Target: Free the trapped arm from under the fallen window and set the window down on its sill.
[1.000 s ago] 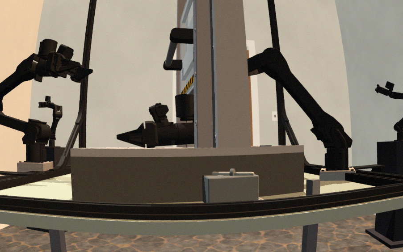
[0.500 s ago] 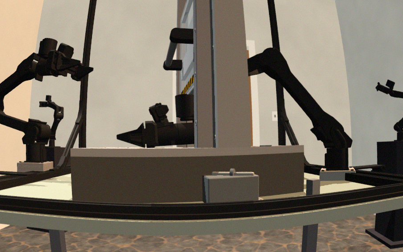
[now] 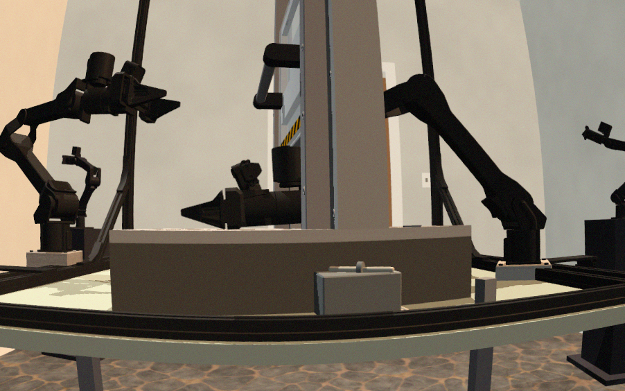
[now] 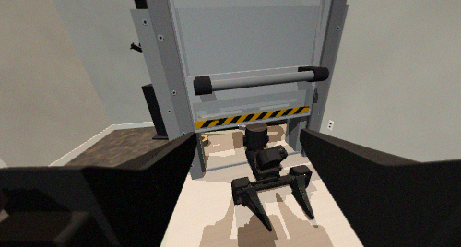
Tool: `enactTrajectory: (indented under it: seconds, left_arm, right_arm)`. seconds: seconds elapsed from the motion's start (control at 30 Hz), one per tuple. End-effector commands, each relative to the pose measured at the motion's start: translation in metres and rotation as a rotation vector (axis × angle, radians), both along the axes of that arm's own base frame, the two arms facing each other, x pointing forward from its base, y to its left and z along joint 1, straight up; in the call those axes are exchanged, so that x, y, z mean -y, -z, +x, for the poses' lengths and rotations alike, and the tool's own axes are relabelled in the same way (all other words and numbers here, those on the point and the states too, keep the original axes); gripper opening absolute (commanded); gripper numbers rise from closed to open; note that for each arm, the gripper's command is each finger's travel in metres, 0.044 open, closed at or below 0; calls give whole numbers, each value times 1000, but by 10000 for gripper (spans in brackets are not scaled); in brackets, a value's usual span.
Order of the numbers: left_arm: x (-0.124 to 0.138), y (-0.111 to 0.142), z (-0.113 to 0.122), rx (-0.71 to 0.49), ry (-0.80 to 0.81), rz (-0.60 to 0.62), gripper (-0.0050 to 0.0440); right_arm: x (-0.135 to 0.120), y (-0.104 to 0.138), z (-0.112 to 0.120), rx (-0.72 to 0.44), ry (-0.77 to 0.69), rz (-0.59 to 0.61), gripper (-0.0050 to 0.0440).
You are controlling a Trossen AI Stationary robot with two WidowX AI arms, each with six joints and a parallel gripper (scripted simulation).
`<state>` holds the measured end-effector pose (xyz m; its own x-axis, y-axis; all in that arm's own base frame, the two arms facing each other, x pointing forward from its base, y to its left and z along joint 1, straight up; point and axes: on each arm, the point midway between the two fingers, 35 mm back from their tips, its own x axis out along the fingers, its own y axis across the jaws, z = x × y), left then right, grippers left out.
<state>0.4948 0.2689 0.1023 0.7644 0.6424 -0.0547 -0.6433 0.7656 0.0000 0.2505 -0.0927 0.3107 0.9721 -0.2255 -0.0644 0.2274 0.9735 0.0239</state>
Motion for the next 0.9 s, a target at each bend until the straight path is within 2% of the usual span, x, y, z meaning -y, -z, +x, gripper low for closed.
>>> enactTrajectory:
  seconds: [0.0,0.13,0.3,0.53,0.87]
  left_arm:
    - [0,0,0,-1,0,-1,400]
    - [0,0,0,-1,0,-1,400]
    - [0,0,0,-1,0,-1,400]
    - [0,0,0,-1,0,-1,400]
    - [0,0,0,-1,0,-1,400]
  right_arm:
    - [19,18,21,-3,-42,11,400]
    - [29,20,28,22,-62,-4,400]
    - [59,47,42,30,-122,-2,400]
    - [87,76,41,55,-185,-26,400]
    - [95,88,38,59,-208,-32,400]
